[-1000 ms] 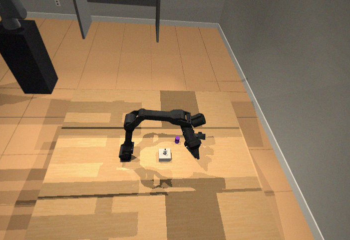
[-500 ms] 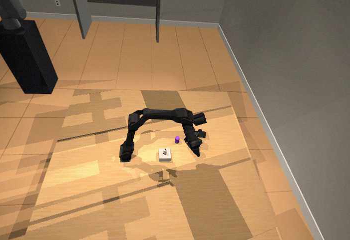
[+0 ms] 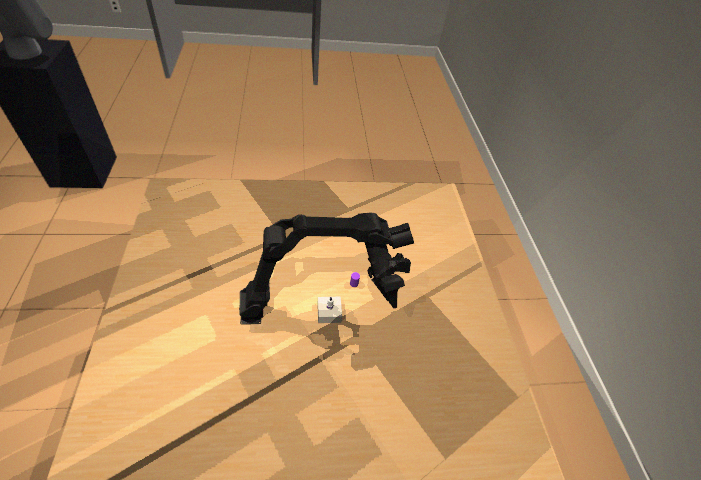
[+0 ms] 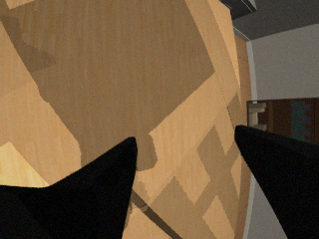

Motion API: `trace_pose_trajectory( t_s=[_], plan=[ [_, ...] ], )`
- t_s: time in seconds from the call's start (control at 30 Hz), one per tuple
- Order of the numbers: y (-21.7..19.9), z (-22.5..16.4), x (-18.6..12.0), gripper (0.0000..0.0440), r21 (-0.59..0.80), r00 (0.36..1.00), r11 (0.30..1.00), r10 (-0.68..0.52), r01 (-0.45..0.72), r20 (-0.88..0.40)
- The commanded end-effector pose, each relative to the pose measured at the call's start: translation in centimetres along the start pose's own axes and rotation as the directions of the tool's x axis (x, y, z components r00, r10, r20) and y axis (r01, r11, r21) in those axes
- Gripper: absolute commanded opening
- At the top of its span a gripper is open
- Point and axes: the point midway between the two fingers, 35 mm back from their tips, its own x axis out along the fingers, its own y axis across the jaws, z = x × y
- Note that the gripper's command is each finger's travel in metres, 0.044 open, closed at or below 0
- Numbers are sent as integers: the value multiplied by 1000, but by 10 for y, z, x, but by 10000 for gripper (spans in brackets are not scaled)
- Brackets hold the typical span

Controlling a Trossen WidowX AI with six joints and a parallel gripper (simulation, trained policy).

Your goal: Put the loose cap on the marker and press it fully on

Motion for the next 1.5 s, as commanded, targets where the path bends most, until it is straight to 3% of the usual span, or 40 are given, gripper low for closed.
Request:
trace_pose_trajectory(
  t_s=[0.0, 0.77, 1.47],
  plan=[
    [13, 1, 1, 321, 2, 999, 999, 36, -36, -12],
    [84, -2, -9, 326, 29, 966, 971, 239, -238, -99],
    [149, -13, -26, 328, 51, 888, 910, 413, -411, -204]
  ],
)
